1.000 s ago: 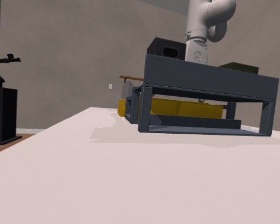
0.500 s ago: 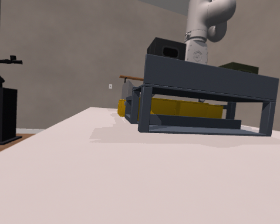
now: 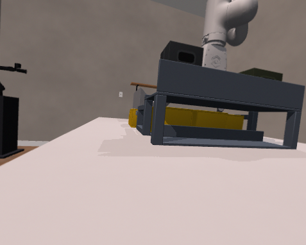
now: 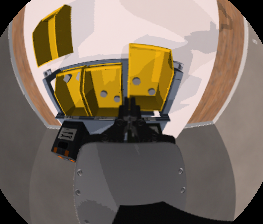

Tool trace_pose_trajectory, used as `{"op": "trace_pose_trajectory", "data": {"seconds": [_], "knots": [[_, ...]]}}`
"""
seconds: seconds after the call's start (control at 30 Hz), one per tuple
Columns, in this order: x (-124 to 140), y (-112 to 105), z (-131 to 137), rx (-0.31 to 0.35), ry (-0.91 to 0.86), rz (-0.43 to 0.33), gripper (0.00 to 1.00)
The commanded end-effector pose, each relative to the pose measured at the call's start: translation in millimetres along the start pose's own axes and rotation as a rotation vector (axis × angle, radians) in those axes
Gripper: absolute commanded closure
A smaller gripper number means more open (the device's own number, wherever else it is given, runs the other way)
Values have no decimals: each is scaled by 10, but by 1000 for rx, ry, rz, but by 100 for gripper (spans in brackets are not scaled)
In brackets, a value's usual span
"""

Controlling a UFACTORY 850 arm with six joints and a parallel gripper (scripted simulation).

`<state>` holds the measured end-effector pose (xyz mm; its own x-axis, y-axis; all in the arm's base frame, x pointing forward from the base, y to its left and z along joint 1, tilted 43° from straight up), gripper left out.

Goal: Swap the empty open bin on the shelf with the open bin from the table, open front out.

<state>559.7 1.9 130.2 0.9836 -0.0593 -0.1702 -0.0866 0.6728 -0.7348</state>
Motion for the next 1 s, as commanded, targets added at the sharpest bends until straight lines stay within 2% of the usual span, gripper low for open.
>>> {"op": "trace_pose_trajectory", "data": {"seconds": [0.0,0.1,0.23,0.53,0.6,0.63,0.97], "knots": [[-3,-6,4,0,-12,-2,100],[-23,0,11,1,-41,-3,100],[-110,27,41,3,-162,-6,100],[-526,151,160,1,-614,-14,100],[-526,151,160,1,-614,-14,100],[-587,167,172,1,-748,-20,100],[-1101,306,268,-17,-1184,0,100]]}}
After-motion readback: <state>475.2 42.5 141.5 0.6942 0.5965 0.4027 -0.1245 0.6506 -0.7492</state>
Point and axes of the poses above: the point where the finger pads meet when closed, its own y axis out along the fingers, its own z axis across the jaws, x = y × z, the point moved 5 cm from there along -y, back along the fingers, and after that the axes turned 10 degrees about y, right-handed, at the moved point
